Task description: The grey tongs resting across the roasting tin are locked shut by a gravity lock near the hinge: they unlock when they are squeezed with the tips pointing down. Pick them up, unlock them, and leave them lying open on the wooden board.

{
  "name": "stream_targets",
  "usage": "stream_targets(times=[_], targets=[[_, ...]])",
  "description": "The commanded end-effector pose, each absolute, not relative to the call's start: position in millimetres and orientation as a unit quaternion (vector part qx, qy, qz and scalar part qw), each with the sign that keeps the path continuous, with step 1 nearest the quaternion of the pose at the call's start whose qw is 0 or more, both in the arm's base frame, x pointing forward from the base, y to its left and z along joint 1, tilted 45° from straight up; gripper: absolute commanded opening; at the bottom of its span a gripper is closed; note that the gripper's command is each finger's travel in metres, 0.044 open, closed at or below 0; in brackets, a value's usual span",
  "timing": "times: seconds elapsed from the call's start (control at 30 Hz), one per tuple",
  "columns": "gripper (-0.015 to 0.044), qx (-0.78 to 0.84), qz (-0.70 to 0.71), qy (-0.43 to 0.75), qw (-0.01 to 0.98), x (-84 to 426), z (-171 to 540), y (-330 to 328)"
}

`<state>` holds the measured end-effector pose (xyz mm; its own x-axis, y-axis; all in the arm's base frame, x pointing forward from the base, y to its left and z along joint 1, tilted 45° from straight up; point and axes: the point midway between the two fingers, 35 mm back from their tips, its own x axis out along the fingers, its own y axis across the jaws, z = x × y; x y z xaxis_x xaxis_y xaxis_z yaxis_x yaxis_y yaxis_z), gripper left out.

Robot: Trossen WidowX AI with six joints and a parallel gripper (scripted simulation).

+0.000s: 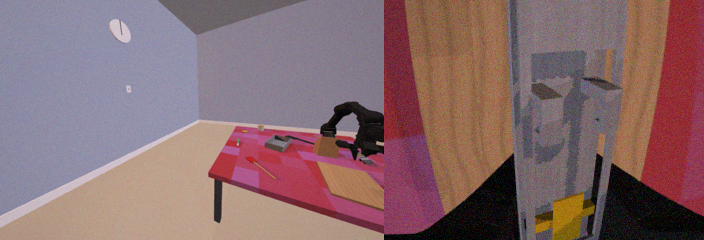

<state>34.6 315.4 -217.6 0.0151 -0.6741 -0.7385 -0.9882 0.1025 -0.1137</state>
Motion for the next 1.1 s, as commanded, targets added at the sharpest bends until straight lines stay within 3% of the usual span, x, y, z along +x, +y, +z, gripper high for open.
stream_targets(times=[0.0,1.07], targets=[[-0.0150,-0.625,0.233,0.663,0.339,34.5,-216.8,317.6],[-0.0150,-0.619,0.247,0.658,0.351,35.9,-257.0,287.4]])
